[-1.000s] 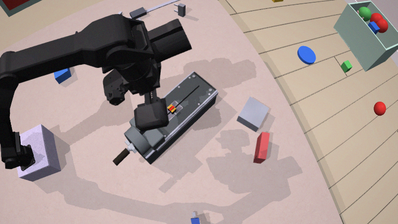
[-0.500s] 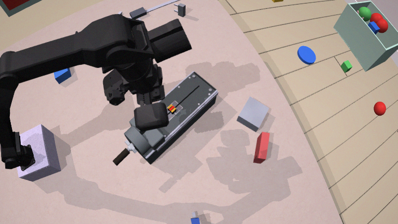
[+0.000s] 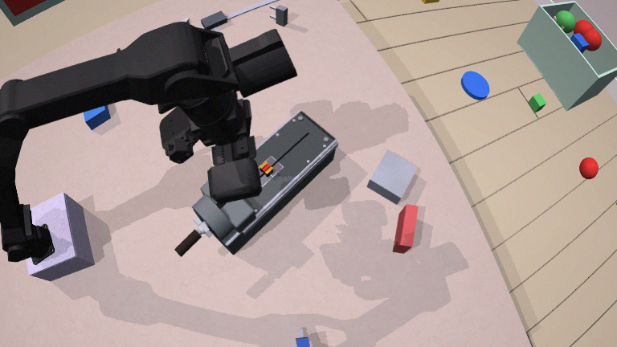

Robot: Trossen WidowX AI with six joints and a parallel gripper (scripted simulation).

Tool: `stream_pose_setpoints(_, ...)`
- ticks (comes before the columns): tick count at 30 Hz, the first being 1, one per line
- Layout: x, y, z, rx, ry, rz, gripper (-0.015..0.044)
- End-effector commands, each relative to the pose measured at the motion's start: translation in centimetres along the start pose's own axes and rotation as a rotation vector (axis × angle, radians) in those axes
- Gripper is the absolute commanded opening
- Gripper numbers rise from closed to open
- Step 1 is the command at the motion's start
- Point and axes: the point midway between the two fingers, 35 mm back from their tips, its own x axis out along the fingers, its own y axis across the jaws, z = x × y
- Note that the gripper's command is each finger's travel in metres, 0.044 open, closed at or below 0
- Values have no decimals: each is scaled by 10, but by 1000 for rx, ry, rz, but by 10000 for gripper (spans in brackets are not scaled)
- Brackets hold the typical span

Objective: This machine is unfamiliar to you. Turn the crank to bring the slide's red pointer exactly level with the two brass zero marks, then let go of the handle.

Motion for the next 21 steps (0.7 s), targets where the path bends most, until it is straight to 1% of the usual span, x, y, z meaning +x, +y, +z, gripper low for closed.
stream_pose_setpoints(1, 0, 0, 0, 0, 0, 0, 131)
stream_pose_setpoints(13, 0, 0, 0, 0, 0, 0, 440)
stream_pose_setpoints(14, 0, 0, 0, 0, 0, 0, 440)
stream_pose_setpoints(21, 0, 0, 0, 0, 0, 0, 256)
